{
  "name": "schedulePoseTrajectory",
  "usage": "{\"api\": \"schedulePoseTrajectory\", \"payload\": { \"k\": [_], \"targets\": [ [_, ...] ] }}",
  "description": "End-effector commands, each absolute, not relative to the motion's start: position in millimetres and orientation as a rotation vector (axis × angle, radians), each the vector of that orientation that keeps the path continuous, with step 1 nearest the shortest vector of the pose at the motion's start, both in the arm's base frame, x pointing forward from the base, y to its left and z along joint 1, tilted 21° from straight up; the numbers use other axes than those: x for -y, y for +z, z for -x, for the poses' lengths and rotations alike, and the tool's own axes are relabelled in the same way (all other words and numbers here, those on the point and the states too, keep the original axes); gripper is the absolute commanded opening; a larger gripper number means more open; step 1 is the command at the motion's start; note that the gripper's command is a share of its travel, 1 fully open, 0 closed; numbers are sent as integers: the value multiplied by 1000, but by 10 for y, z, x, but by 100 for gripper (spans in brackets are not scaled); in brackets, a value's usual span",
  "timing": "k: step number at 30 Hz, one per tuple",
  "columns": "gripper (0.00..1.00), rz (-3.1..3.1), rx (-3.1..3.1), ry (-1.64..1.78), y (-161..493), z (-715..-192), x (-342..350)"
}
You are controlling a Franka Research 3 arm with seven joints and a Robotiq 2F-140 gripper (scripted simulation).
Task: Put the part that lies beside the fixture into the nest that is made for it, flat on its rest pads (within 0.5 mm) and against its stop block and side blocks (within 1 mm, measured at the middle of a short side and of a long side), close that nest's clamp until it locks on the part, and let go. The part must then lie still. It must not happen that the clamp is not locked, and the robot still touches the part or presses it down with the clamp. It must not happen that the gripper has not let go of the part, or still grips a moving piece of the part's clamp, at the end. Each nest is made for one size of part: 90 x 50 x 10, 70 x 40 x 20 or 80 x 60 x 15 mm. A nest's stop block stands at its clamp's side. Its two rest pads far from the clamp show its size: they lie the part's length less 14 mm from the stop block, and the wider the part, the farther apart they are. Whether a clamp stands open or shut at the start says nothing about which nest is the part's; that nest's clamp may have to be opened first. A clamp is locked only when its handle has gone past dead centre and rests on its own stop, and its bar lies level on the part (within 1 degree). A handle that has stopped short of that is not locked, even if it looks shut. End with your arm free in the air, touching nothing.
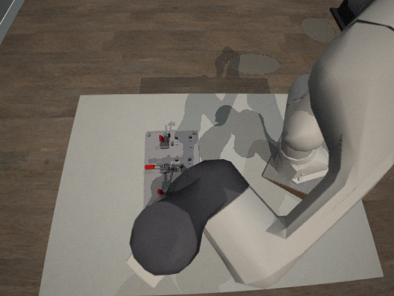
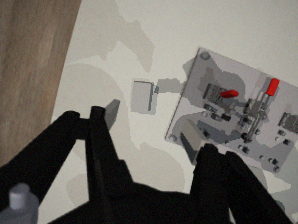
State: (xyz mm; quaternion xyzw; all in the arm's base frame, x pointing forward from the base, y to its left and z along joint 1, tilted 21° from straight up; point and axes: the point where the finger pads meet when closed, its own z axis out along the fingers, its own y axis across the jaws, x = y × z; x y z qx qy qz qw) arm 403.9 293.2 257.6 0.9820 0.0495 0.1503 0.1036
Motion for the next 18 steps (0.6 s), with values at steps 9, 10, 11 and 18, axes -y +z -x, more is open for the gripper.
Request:
{"api": "schedulePoseTrajectory", "payload": {
  "k": [9, 10, 11, 18],
  "targets": [
    [58, -2907, -73, 442, 2516, -3971, -3091],
    [58, -2907, -73, 442, 2515, -3969, -3096],
    [58, -2907, -73, 442, 2513, -3967, -3100],
    [58, -2907, -73, 442, 2511, -3965, -3106]
  ]
}}
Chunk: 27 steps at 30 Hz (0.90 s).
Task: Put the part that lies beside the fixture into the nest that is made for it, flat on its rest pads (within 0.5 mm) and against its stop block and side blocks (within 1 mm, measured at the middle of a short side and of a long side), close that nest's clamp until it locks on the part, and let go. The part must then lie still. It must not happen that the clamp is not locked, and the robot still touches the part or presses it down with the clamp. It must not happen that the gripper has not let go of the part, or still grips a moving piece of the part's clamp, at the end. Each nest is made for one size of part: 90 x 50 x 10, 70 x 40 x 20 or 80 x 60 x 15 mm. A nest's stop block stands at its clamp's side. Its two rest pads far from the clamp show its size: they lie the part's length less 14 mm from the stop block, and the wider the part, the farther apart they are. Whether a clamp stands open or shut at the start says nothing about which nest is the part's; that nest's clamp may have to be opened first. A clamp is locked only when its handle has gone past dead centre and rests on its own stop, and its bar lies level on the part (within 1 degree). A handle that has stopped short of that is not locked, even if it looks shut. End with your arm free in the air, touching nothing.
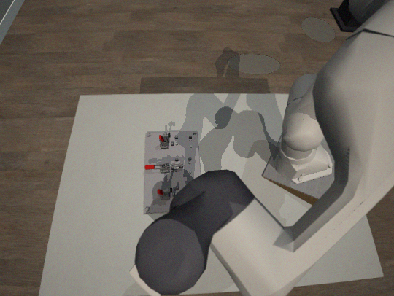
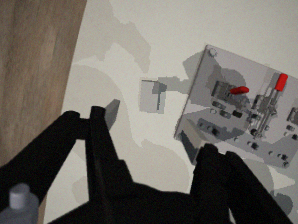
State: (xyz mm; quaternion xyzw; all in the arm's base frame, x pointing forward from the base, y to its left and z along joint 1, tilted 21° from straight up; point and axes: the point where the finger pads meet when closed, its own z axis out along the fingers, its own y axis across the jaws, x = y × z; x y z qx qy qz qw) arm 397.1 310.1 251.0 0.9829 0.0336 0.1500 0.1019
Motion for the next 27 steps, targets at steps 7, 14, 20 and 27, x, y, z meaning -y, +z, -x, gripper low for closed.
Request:
{"api": "schedulePoseTrajectory", "payload": {
  "k": [7, 14, 20, 27],
  "targets": [
    [58, -2907, -73, 442, 2511, -3965, -3106],
    [58, -2907, -73, 442, 2511, -3965, -3106],
    [58, -2895, -168, 431, 2511, -3965, -3106],
    [58, -2860, -364, 406, 2511, -3965, -3106]
  ]
}}
